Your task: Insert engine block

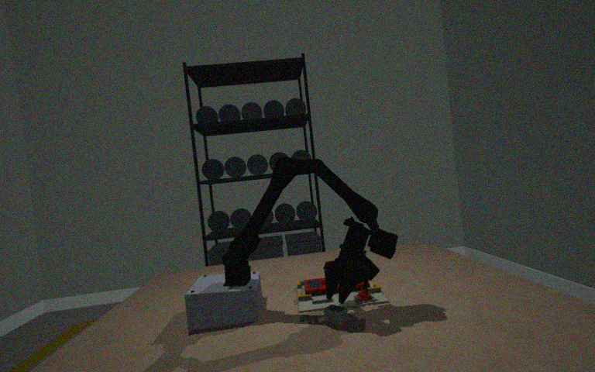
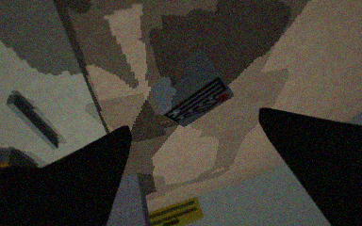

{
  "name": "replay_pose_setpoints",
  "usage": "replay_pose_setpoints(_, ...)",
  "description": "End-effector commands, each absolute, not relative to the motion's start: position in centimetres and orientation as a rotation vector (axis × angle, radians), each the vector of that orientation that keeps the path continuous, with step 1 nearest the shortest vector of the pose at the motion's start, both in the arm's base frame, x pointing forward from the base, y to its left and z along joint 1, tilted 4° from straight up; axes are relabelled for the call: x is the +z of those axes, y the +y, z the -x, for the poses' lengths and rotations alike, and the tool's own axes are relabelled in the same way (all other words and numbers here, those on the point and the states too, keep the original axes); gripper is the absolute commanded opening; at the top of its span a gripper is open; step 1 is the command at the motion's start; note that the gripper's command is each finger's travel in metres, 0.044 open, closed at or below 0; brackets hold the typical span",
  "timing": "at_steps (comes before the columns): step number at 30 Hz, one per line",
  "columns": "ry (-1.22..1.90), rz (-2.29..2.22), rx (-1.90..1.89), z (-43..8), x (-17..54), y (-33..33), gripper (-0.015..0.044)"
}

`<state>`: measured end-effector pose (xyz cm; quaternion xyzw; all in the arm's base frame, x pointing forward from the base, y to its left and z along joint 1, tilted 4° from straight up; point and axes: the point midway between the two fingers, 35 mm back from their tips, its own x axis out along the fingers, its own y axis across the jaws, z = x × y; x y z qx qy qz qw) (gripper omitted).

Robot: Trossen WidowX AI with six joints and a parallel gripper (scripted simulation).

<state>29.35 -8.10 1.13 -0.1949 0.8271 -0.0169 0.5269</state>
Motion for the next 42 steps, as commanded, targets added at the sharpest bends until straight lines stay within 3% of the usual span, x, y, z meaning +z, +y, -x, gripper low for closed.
replay_pose_setpoints(1,1.918,0.32,-0.123,-28.9,1.2,-8.2,0.044)
replay_pose_setpoints(31,1.421,-0.58,-0.531,-28.4,3.1,-9.6,0.044)
replay_pose_setpoints(42,1.41,-0.597,-0.537,-27.7,3.2,-10.5,0.044)
